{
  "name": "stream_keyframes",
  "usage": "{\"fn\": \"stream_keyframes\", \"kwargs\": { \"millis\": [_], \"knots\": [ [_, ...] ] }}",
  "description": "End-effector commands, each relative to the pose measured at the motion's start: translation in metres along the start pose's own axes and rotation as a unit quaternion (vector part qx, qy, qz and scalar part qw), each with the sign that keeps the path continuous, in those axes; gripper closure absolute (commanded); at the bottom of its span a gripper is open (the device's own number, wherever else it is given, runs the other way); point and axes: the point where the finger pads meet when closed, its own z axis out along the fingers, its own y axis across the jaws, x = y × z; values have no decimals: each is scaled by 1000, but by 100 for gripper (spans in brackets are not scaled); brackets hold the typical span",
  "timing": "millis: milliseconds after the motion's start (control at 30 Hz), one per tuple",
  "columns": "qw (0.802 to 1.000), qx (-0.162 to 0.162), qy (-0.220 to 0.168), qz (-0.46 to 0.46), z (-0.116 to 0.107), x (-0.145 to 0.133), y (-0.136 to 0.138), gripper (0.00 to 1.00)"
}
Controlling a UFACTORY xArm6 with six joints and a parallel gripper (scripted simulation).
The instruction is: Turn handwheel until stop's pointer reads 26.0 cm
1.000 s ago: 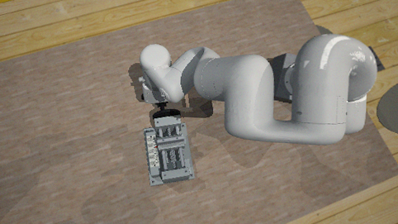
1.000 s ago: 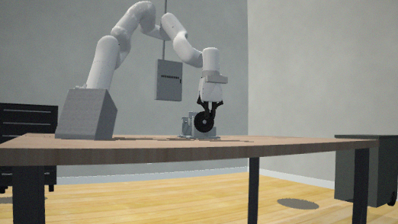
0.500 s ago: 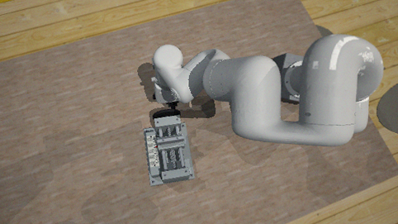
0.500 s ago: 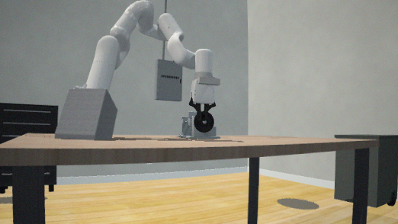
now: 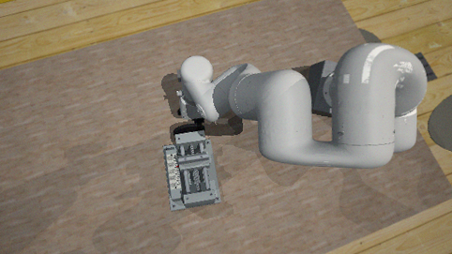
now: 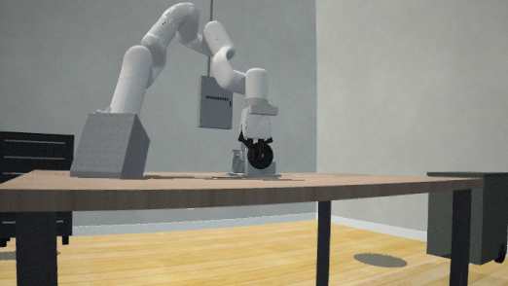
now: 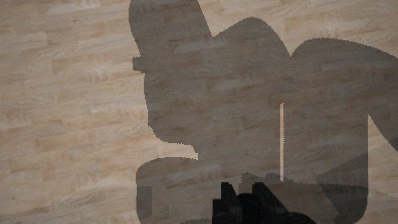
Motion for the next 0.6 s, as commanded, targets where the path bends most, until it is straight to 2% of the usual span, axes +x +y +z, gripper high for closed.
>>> {"fn": "stream_keyframes", "kwargs": {
  "millis": [0,567],
  "knots": [
    [1000,1,0,0,10,0,-2,94],
    [1000,1,0,0,33,0,-26,94]
  ]
}}
